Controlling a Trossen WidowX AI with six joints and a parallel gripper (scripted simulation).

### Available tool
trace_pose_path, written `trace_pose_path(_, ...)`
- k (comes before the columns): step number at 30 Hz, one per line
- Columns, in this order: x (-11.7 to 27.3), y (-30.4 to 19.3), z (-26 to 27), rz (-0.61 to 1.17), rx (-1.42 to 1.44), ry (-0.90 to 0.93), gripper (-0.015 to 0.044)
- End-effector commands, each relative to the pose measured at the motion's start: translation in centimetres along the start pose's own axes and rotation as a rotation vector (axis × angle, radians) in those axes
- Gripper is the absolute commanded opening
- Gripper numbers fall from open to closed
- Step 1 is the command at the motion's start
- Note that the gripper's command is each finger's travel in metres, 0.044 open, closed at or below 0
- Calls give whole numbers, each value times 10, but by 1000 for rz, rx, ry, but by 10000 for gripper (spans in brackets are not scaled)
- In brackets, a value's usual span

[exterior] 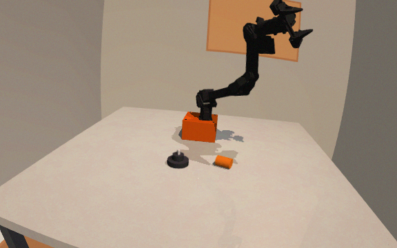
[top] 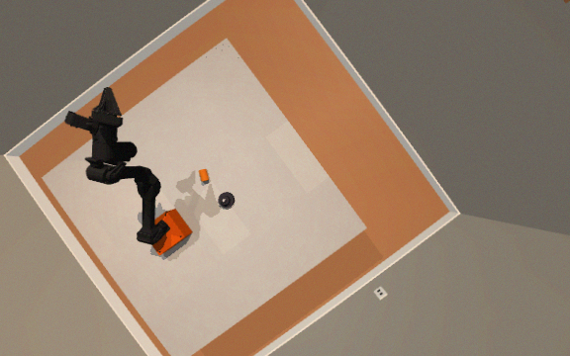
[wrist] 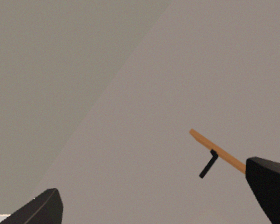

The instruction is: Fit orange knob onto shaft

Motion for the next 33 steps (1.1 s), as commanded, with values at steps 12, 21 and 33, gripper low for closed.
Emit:
trace_pose_path(12,111,189,-10,-553,252,-185,440)
trace_pose_path(21,259,276,-73,-893,282,-571,440)
trace_pose_path(33,431,219,-229,-958,-68,-1150,440)
Point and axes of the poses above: the point midway between the two fingers, 35 mm back from their tips, its own x axis back along the fingers, its own z axis across the jaws, y = z × x, the point moved 2 cm from there along x, back along the fingers, and after that the axes turned 11 degrees about -x, right-handed, at the moved point
